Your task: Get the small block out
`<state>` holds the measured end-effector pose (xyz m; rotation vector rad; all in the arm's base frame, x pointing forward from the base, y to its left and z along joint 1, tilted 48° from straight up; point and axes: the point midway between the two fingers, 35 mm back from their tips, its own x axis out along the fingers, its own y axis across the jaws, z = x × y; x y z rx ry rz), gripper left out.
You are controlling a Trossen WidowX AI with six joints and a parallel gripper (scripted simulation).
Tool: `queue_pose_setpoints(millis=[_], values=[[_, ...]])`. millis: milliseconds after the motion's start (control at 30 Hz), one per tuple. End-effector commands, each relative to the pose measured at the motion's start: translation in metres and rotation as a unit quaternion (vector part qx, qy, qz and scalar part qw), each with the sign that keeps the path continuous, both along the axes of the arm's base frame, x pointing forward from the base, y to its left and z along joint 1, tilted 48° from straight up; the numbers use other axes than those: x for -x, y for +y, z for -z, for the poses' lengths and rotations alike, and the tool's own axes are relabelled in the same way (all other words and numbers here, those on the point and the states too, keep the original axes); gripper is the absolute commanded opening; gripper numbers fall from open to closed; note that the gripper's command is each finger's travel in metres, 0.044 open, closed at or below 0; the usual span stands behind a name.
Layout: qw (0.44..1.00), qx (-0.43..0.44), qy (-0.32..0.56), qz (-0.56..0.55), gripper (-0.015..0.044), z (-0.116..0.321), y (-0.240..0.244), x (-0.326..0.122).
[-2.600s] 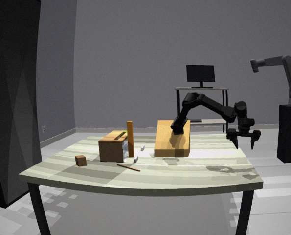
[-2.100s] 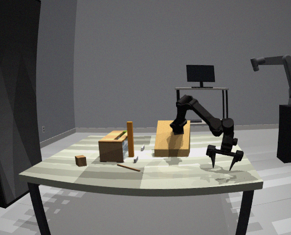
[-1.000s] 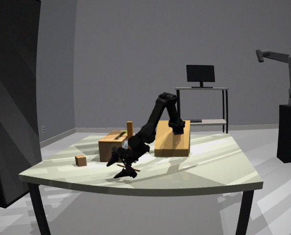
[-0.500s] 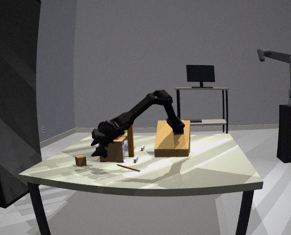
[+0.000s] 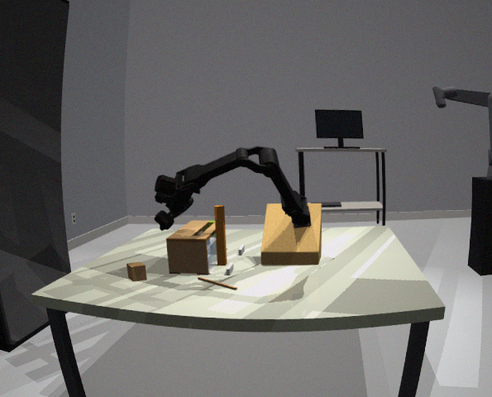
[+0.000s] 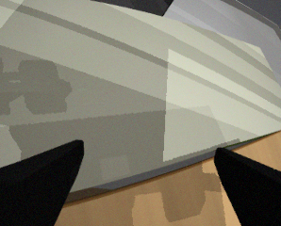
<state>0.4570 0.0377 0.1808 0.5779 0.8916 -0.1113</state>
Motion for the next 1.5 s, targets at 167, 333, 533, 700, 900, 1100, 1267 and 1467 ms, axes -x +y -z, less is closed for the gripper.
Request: queue_pose_setpoints(millis=[167,333,533,700,900,1100,1267,1467], values=[[0.947,-0.188,0.227,0.131,0.04,0.083,-0.061,0.049],[0.819,-0.356,0.374,0.251,0.04,0.114,-0.086,0.093],[0.712,-0.446,0.44,0.317,0.04,0.12,-0.096,0.113],[0.712,-0.446,0.44,0.317,0.04,0.12,-0.096,0.113],[0.712,-0.446,0.44,0.317,0.04,0.119,-0.095,0.113],[0.712,-0.446,0.44,0.318,0.04,0.112,-0.089,0.112],[0.712,-0.445,0.44,0.318,0.04,0.106,-0.084,0.111],[0.712,-0.445,0.44,0.318,0.04,0.099,-0.077,0.111]])
